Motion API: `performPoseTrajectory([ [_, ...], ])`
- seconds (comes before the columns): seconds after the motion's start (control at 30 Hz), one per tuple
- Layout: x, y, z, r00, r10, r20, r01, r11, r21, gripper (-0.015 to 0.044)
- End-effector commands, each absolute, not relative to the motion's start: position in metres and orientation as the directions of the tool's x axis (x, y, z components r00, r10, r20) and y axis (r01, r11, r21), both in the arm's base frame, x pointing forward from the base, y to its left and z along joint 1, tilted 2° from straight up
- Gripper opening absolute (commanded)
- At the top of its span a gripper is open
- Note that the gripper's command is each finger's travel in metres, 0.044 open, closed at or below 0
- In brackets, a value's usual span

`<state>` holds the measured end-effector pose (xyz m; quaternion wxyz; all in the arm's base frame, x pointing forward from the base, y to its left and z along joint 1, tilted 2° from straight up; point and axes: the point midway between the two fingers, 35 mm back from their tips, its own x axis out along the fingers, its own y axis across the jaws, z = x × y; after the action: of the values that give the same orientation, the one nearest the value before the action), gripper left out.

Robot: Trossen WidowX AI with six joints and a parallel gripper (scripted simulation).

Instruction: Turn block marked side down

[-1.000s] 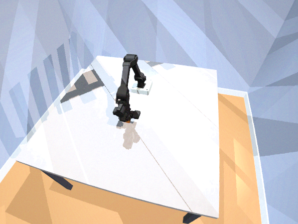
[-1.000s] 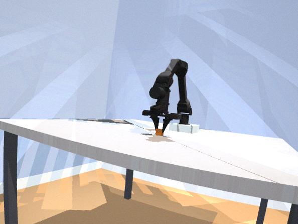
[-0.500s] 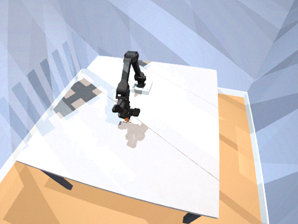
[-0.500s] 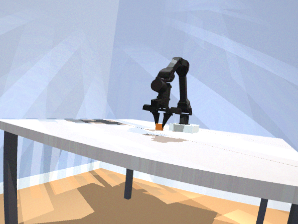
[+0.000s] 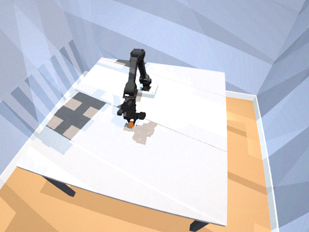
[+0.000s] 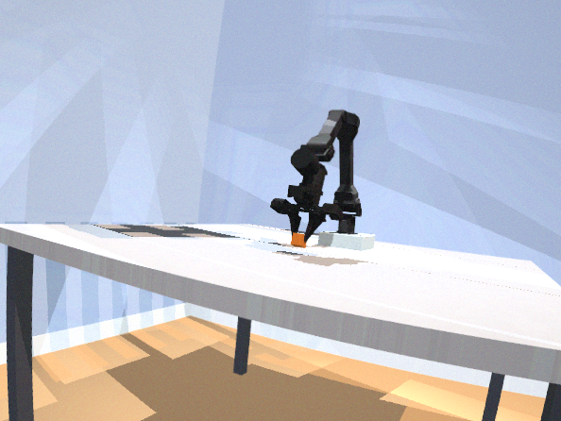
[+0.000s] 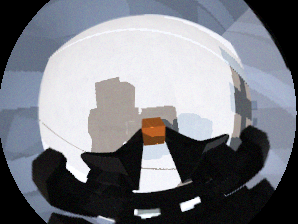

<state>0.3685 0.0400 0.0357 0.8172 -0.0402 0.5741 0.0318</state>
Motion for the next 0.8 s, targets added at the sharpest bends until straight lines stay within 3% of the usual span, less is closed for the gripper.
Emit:
performPoseTrajectory([
  [0.0,0.365,0.04,0.033,0.387,0.013,-0.922,-0.104,0.994,-0.03,0.0],
  [0.77,0.37,0.04,0.014,0.64,0.044,-0.767,-0.104,0.994,-0.029,0.0],
])
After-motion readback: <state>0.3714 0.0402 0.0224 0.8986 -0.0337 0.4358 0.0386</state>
